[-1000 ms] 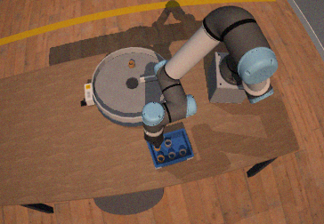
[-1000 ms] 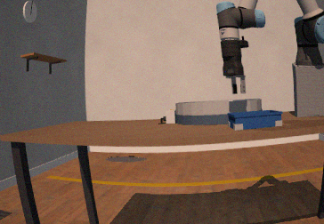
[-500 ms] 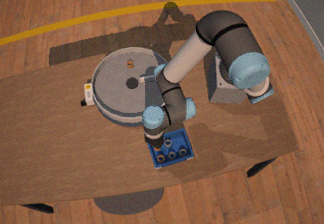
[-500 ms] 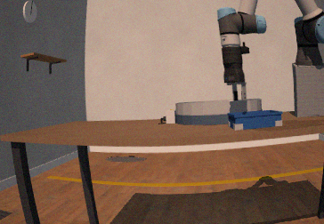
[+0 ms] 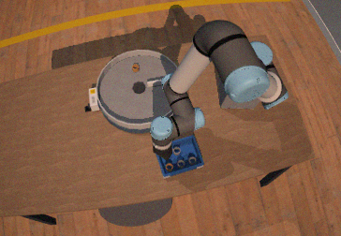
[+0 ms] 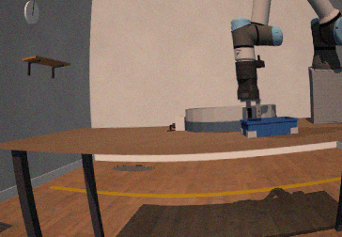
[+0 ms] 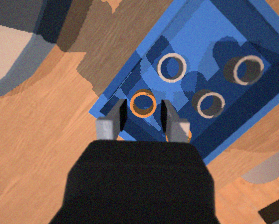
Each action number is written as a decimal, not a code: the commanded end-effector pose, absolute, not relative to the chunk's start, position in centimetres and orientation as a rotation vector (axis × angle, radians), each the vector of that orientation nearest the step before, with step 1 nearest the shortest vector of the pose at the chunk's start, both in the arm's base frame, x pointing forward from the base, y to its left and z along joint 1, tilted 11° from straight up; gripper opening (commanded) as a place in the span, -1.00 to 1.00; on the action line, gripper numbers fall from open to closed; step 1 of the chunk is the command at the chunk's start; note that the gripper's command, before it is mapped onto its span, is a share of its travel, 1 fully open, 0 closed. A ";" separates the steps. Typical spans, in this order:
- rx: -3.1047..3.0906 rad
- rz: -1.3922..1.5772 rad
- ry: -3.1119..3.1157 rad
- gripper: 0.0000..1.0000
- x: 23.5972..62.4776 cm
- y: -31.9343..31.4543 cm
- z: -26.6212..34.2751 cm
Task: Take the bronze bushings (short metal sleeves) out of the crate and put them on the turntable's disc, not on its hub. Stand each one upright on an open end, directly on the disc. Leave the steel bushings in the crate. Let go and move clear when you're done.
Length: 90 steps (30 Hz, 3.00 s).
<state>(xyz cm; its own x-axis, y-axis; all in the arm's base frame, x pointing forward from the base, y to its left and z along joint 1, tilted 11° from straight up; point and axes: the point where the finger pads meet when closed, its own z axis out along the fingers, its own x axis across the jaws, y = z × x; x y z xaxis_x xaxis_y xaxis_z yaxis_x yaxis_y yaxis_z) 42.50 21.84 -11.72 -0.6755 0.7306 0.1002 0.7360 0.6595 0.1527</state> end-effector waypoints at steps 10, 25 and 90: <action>-1.254 -0.289 -2.842 0.52 42.9 22.0 -11.7; -1.254 -0.289 -2.842 0.52 42.9 22.0 -11.7; -1.254 -0.289 -2.842 0.52 43.0 22.3 -13.7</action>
<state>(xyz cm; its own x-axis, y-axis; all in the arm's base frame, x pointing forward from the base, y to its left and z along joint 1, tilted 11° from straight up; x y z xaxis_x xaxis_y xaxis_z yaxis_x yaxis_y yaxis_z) 42.82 22.20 -13.67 -0.6753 0.7311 0.0971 0.7358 0.6588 0.1569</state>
